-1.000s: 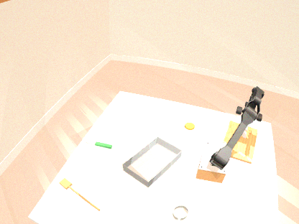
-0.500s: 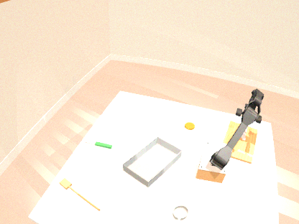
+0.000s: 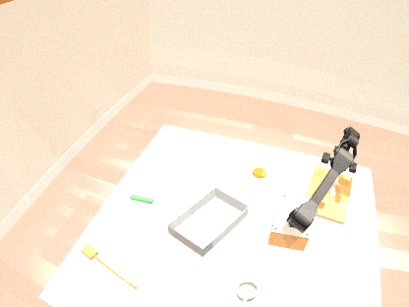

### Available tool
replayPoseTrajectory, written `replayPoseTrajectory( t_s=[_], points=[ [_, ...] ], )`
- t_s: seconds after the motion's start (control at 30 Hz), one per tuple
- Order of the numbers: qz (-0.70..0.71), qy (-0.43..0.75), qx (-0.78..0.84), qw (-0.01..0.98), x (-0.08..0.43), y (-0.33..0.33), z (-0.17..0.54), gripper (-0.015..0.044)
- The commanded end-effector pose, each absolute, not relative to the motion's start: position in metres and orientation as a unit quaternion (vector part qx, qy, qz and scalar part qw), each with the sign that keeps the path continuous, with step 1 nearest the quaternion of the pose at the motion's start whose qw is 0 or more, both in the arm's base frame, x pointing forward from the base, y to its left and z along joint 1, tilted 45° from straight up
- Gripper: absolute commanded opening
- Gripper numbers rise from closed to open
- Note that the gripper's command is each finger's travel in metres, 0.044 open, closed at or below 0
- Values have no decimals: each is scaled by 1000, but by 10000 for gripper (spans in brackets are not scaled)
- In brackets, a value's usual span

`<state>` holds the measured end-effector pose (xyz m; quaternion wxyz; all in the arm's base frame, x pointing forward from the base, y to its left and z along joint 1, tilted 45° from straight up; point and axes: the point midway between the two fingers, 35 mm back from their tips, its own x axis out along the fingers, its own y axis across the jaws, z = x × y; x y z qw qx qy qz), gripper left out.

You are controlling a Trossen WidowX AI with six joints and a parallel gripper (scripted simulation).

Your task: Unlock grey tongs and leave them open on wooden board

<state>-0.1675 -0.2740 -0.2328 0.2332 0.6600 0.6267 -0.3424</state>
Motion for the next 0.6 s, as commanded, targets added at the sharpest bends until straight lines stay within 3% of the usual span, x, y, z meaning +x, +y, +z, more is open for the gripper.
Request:
replayPoseTrajectory(
  t_s=[0.0,0.57],
  points=[
    [-341,629,658,234,-168,-269,-237,-150],
    [-342,629,656,238,-169,-250,-257,-150]
  ],
)
